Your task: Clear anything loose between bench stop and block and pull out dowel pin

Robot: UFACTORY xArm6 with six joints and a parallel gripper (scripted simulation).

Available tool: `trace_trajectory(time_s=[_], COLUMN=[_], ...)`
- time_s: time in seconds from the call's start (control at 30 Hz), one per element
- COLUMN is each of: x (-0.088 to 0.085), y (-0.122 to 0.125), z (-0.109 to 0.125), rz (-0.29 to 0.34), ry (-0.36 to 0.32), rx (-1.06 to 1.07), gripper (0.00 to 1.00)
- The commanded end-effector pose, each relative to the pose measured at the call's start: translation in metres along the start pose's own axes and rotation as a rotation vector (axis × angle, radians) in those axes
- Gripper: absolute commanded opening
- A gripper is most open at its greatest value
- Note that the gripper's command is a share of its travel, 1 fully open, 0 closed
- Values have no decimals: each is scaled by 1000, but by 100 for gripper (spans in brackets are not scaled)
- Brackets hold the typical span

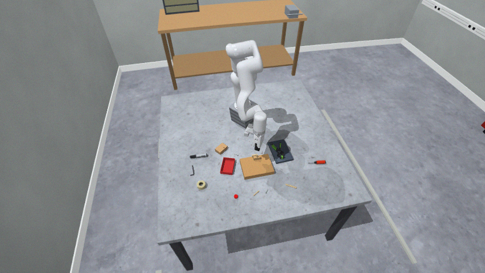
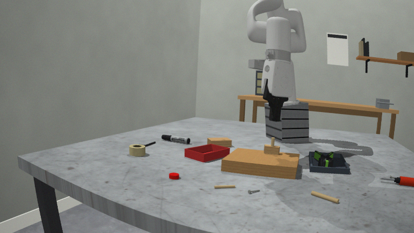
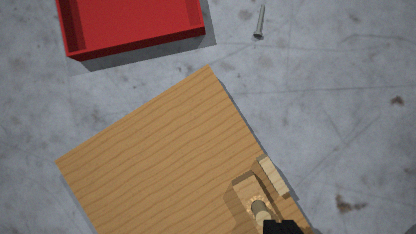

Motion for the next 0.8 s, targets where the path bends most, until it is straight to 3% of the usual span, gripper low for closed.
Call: trace_trajectory(time_s=[0.0,0.77], x=[-1,-1], y=[-2,-1], z=[0,1], rz=[22,13], ry=[-17,-25], rx=[-149,-1026], gripper=[0,0])
Point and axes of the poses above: the point where the finger pads meet when closed, its own x axis out along the fingers, its own y axis across the jaws, z = x × y, the point moved 3 cm from there along -x, back along the fingers, and after that the axes turned 4 degrees about x, right-handed, at the moved point
